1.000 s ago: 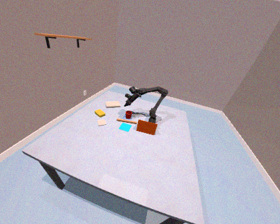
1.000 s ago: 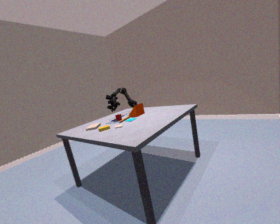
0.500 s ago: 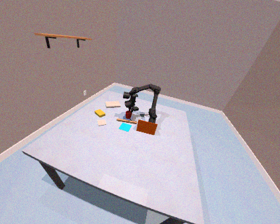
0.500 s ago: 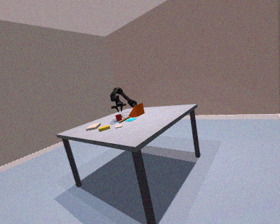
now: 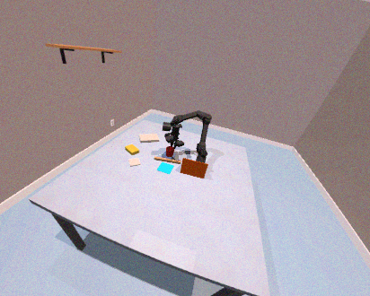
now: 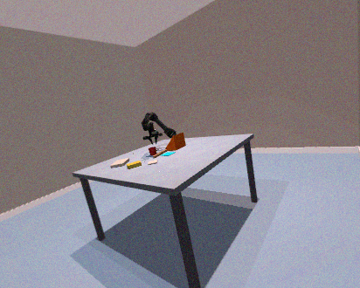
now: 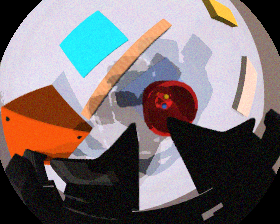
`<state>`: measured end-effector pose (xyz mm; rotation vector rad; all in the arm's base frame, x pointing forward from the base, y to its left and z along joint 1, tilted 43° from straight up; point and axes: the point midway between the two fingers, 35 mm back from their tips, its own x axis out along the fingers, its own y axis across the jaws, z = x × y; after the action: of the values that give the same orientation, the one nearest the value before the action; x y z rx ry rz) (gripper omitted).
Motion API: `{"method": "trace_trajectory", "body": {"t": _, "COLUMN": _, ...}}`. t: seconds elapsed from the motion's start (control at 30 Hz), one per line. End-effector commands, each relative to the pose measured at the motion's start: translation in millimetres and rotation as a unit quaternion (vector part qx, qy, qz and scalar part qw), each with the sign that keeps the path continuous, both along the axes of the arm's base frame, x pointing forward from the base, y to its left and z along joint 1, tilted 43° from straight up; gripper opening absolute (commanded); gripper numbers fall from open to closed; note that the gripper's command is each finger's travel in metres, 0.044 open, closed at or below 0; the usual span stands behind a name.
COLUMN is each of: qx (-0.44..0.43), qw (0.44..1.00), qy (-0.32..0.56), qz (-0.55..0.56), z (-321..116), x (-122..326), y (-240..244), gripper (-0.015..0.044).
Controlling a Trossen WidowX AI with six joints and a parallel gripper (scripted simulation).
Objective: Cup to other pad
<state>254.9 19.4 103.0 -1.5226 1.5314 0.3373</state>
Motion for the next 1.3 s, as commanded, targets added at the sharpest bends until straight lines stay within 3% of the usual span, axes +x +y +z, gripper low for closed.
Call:
{"method": "trace_trajectory", "body": {"t": 0.0, "qx": -0.004, "qw": 1.0, "qy": 0.002, "qz": 0.001, "z": -5, "x": 2, "y": -4, "gripper": 0.0148}}
{"method": "trace_trajectory", "body": {"t": 1.27, "qx": -0.006, "qw": 1.0, "qy": 0.001, "qz": 0.001, "z": -47, "x": 12, "y": -44, "gripper": 0.0148}}
